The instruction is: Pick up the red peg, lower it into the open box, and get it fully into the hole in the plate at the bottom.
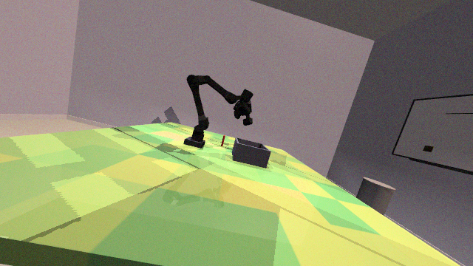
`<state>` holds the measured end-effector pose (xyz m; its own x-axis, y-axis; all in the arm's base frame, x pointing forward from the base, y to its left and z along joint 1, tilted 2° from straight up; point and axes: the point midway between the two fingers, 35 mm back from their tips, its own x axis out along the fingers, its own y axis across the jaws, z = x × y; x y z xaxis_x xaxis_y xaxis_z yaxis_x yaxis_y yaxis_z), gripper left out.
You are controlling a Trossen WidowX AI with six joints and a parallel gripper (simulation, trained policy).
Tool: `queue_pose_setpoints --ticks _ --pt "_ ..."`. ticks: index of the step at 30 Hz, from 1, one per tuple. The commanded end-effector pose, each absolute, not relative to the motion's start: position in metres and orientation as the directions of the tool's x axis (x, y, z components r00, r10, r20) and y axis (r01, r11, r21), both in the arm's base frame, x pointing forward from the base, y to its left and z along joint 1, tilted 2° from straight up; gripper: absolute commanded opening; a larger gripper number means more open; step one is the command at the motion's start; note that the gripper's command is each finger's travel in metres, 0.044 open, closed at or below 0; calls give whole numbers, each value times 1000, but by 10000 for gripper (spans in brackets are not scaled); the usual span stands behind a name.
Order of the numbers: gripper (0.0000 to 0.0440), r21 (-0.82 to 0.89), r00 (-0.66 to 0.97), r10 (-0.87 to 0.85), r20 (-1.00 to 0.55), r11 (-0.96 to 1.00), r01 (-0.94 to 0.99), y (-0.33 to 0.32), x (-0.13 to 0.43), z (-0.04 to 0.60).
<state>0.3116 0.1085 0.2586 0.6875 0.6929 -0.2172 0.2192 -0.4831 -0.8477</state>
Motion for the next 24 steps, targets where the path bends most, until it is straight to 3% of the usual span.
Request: queue_pose_setpoints --ticks 1,3,13,24 --pt "416 -861 692 686 -224 -472 189 108 312 259" --pt "440 -885 698 675 -240 -448 129 107 312 257" --pt "440 -938 714 618 -330 -297 -176 102 310 246" --pt "440 -876 709 554 -437 -82 -476 96 305 231"
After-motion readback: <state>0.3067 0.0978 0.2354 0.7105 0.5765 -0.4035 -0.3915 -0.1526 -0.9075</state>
